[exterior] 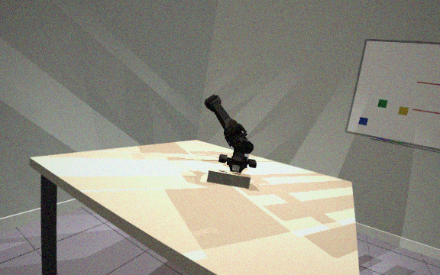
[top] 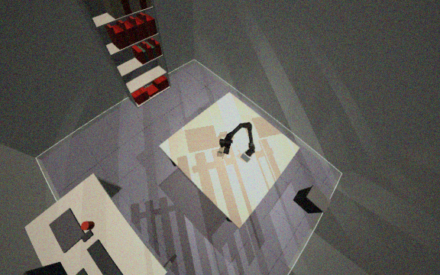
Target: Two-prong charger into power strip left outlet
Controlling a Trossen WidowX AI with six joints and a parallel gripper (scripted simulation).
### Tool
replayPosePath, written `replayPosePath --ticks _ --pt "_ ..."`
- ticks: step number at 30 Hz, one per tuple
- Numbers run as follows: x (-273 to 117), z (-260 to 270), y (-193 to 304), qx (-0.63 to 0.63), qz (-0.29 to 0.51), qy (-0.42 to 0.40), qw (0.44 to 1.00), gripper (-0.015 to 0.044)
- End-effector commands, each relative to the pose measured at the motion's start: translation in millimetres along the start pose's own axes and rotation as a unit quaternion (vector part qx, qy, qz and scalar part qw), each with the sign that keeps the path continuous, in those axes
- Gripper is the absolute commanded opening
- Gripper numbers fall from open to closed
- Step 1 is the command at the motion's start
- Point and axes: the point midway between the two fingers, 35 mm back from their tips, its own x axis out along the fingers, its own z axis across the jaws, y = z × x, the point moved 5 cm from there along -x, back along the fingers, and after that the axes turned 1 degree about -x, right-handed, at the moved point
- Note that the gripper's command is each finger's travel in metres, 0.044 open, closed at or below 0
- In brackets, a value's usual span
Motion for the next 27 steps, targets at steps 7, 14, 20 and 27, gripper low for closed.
replayPosePath --ticks 7,14,20,27 --pt "0.3 0.5 -1.6 0.002 0.000 -0.001 1.000 0.0000" --pt "-0.2 0.2 -1.9 0.002 0.000 -0.001 1.000 0.0000" --pt "-0.6 0.0 -2.5 0.002 0.000 -0.001 1.000 0.0000" --pt "-1.0 -0.2 -3.0 0.002 0.000 -0.001 1.000 0.0000"
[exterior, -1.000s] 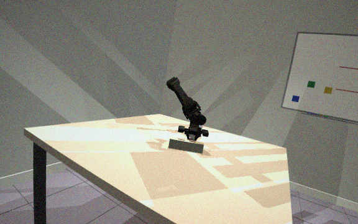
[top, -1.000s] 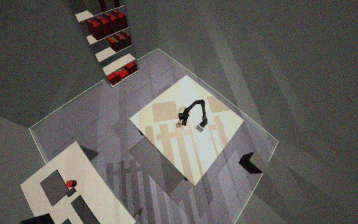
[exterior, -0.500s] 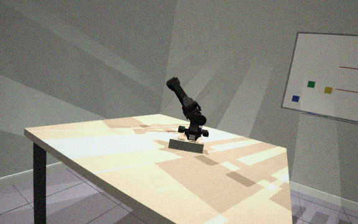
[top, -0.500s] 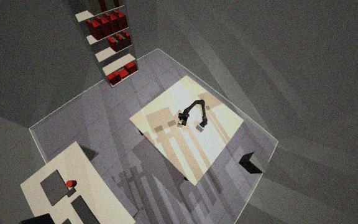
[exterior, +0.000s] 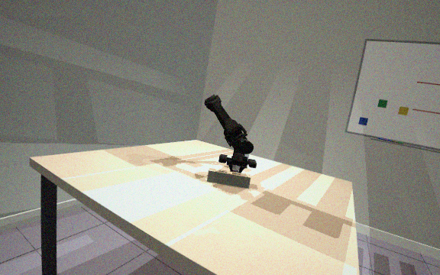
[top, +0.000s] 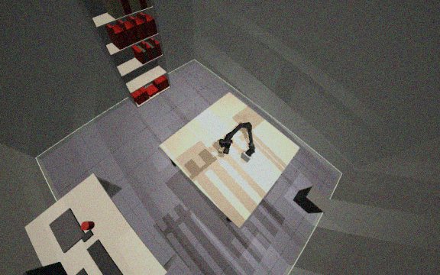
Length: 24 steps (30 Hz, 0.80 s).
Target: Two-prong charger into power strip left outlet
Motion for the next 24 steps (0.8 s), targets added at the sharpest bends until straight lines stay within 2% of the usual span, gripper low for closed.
replayPosePath --ticks 1,24 --pt "-1.2 -0.3 -1.7 0.003 -0.001 -0.001 1.000 0.0000" --pt "-1.4 -0.5 -3.8 0.003 -0.001 -0.001 1.000 0.0000"
